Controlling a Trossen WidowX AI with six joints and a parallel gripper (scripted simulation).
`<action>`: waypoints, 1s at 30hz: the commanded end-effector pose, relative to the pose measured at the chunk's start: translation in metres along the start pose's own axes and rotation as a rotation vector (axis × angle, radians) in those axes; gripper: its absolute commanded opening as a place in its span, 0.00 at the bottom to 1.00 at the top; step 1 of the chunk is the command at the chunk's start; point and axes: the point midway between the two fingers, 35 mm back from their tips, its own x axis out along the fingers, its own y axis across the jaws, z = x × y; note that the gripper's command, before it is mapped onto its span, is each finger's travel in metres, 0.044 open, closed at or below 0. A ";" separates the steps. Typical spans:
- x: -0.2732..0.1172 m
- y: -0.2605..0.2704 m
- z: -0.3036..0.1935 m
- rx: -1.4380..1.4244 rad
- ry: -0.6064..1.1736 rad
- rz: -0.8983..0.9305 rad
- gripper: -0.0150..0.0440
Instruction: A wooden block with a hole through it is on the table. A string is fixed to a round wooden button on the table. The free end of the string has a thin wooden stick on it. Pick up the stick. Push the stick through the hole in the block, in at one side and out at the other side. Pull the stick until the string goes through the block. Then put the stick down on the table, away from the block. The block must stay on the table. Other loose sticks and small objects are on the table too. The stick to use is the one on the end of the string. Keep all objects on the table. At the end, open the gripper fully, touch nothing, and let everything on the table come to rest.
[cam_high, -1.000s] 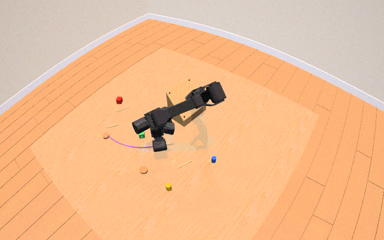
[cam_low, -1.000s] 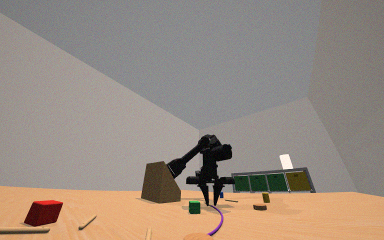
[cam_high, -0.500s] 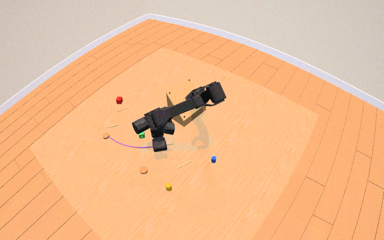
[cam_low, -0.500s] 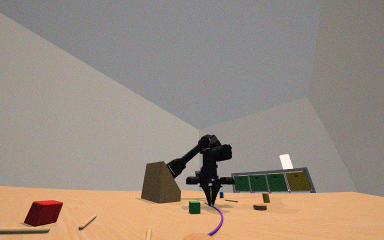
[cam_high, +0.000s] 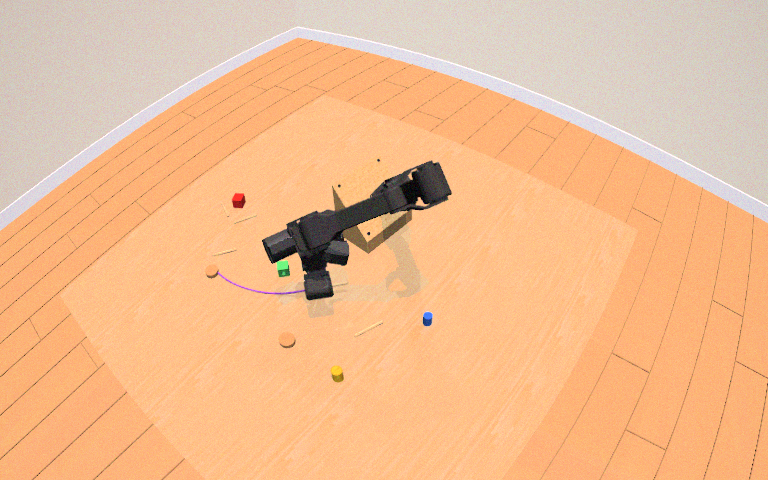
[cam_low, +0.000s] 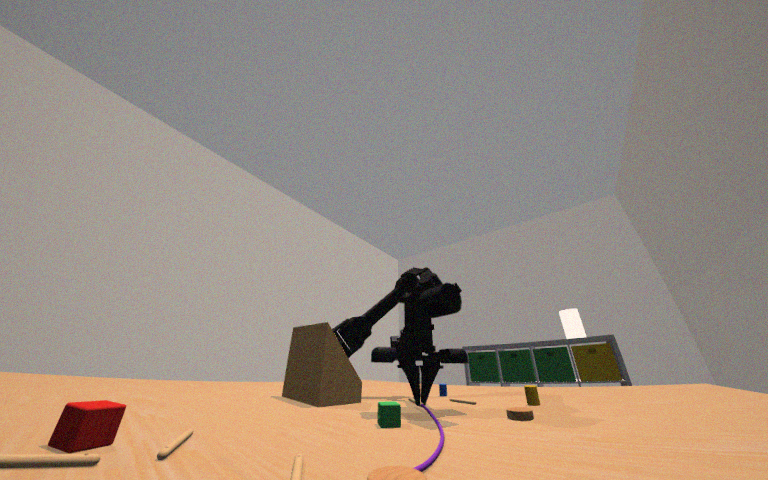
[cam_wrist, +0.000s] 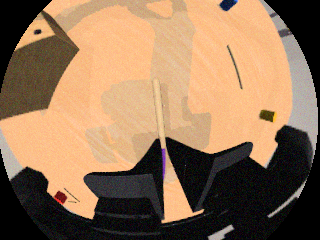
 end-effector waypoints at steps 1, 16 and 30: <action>-0.009 -0.002 -0.003 -0.013 0.014 -0.001 0.25; -0.028 -0.002 -0.003 -0.013 0.015 0.000 0.25; -0.046 -0.002 -0.001 -0.013 0.013 -0.001 0.25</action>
